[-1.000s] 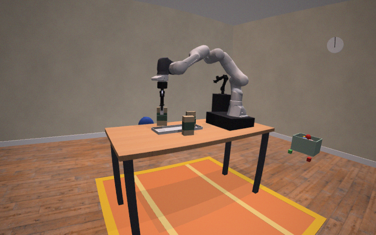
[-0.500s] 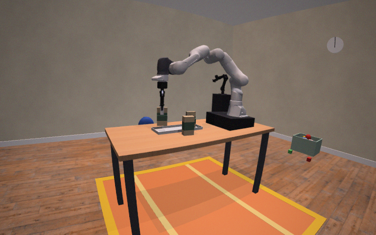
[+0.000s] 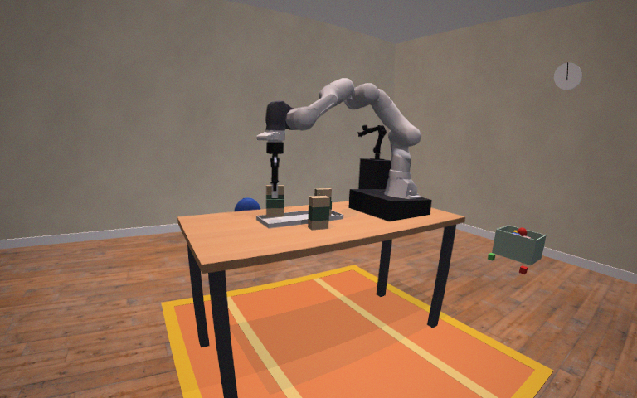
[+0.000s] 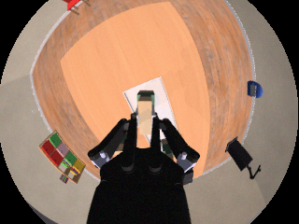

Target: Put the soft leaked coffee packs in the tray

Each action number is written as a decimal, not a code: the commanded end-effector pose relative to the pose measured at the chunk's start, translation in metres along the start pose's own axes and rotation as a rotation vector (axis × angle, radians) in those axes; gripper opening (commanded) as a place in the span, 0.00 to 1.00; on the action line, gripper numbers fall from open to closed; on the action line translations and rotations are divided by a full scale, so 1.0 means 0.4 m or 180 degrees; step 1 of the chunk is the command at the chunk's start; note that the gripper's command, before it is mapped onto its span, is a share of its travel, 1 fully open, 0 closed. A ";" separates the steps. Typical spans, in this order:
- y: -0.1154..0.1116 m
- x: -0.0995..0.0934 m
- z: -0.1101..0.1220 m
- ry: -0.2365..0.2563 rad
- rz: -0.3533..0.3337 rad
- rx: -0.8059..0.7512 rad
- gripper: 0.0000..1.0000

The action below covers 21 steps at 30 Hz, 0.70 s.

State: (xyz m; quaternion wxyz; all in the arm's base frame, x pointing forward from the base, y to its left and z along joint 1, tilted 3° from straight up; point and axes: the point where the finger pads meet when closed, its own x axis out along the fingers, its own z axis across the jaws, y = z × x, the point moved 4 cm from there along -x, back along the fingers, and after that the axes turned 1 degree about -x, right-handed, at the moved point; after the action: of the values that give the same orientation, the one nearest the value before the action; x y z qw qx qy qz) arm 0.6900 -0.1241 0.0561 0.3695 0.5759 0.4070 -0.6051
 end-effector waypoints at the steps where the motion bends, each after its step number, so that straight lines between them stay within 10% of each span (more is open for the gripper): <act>1: 0.008 0.011 0.003 -0.0001 0.0035 -0.0018 0.23; 21: 0.009 0.065 0.003 -0.0001 0.0035 -0.0018 0.23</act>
State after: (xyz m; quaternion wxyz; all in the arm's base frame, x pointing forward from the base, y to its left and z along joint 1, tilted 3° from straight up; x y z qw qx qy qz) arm 0.6889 -0.1253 0.0289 0.3715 0.5757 0.4078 -0.6035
